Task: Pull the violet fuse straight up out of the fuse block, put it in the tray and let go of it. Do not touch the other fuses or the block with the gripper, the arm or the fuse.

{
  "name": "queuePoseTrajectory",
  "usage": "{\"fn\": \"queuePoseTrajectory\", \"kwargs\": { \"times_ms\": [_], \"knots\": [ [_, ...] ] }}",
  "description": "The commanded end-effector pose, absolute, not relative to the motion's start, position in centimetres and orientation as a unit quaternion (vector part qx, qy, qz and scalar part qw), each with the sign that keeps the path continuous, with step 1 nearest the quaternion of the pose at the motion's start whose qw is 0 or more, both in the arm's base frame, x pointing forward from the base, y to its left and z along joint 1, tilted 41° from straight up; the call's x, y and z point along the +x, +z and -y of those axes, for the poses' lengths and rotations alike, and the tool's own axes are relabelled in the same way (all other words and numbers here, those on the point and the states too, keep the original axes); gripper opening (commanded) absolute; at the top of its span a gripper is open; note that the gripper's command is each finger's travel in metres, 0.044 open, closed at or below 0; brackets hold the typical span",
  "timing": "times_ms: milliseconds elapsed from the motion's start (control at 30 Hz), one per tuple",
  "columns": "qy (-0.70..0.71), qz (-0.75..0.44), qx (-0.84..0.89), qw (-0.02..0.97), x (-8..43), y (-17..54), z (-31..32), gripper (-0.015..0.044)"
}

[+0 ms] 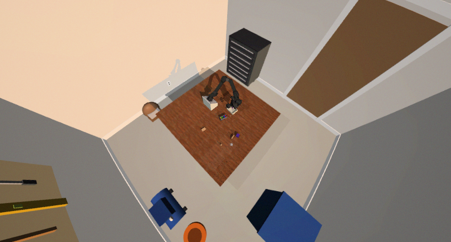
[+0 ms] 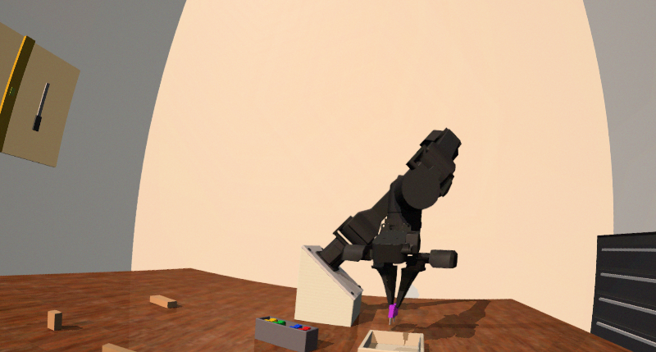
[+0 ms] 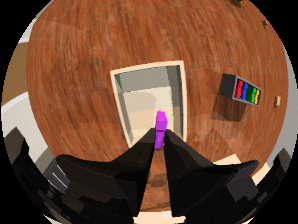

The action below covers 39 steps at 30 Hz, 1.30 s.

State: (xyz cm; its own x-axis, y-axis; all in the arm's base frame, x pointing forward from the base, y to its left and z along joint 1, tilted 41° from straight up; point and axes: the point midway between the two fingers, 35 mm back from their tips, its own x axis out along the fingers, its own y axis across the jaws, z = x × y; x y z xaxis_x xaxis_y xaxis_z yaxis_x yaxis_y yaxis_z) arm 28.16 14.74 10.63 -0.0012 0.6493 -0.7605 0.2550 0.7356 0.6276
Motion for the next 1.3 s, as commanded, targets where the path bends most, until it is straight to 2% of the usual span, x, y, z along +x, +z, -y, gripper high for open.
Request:
{"fn": "queuePoseTrajectory", "kwargs": {
  "times_ms": [0, 1000, 1267],
  "knots": [
    [0.157, -0.687, 0.333, 0.627, 28.0, 11.4, -15.1, 0.0],
    [0.158, -0.687, 0.333, 0.627, 28.0, 8.4, -17.8, 0.0],
    [0.163, -0.685, 0.332, 0.628, 27.9, 8.8, -17.8, 0.021]
  ]
}}
